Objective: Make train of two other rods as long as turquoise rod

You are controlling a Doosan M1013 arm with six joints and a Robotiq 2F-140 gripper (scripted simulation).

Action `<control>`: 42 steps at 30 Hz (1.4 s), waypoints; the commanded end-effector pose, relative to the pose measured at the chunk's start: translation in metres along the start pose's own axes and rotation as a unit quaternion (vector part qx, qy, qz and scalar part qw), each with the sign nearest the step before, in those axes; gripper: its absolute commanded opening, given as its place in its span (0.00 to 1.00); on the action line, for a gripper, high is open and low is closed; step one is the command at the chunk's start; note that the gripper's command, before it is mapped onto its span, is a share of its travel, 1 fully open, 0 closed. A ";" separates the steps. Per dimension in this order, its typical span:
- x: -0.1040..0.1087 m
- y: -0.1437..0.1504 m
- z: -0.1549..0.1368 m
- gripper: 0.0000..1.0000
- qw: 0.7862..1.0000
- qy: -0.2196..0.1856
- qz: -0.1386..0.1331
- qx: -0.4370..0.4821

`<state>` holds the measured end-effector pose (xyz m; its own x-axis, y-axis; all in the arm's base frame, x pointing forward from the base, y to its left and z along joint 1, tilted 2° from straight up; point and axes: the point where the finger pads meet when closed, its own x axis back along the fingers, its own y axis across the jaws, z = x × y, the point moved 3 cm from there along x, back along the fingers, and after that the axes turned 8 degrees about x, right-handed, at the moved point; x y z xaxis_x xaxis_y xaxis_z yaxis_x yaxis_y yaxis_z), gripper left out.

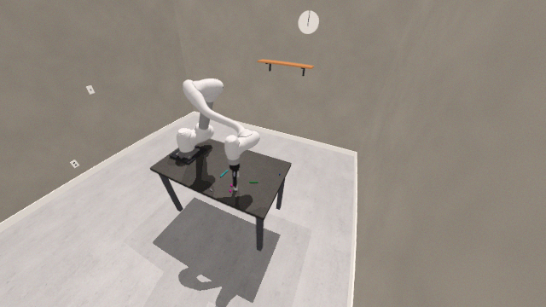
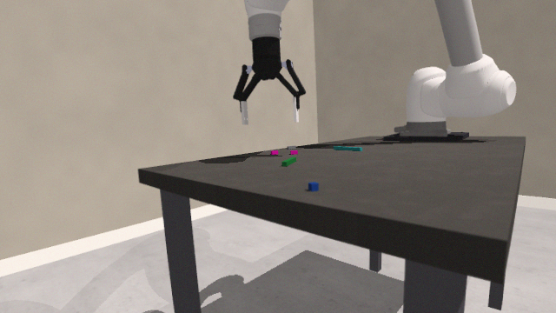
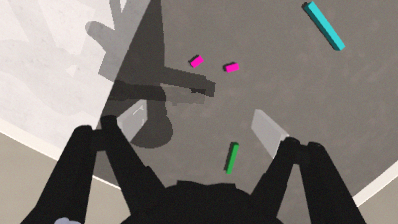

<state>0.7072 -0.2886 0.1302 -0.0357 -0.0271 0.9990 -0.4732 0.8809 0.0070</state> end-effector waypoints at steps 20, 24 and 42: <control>0.001 -0.001 0.058 1.00 0.923 0.002 0.003 -0.385; 0.001 -0.001 0.060 1.00 0.916 0.002 0.003 -0.402; 0.001 -0.001 0.061 0.23 0.914 0.001 0.003 -0.405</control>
<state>0.6540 -0.3184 0.1288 -0.0330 -0.0198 0.9993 0.3340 0.9421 0.0297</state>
